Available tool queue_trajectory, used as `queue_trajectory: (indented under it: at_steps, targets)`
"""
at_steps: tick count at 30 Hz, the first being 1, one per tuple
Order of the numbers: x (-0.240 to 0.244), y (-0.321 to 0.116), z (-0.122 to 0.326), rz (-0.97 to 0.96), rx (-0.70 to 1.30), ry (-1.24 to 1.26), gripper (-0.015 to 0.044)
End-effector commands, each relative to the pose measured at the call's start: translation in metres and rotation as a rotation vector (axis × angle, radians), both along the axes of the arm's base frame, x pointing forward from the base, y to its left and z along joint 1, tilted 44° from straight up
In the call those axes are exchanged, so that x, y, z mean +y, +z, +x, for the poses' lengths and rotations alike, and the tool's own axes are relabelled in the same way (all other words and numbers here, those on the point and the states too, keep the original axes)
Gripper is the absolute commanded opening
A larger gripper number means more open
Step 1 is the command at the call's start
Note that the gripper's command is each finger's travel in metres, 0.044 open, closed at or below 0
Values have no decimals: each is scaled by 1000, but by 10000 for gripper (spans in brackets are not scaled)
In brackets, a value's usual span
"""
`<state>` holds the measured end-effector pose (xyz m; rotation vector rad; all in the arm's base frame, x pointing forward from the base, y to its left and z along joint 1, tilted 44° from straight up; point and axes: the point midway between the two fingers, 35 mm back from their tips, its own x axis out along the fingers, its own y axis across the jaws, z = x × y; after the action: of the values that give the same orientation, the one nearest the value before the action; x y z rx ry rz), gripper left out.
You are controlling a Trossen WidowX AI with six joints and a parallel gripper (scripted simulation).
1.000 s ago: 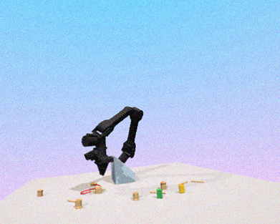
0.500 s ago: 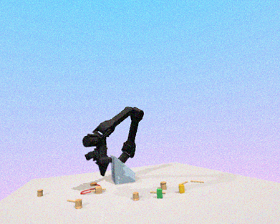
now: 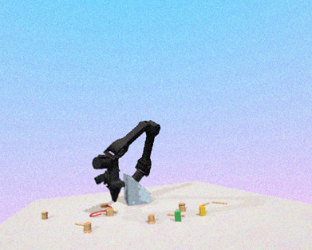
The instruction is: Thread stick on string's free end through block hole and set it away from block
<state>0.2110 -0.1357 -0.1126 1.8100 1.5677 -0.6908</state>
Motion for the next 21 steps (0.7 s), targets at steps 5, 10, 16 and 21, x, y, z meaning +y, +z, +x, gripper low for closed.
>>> queue_trajectory:
  at_steps: [5,10,16,21]
  targets:
    - [12,-11,1,7,5,-4,124]
    - [18,-17,2,8,5,-4,124]
    - [25,-24,4,9,4,-4,124]
    - [31,-30,4,10,4,-4,124]
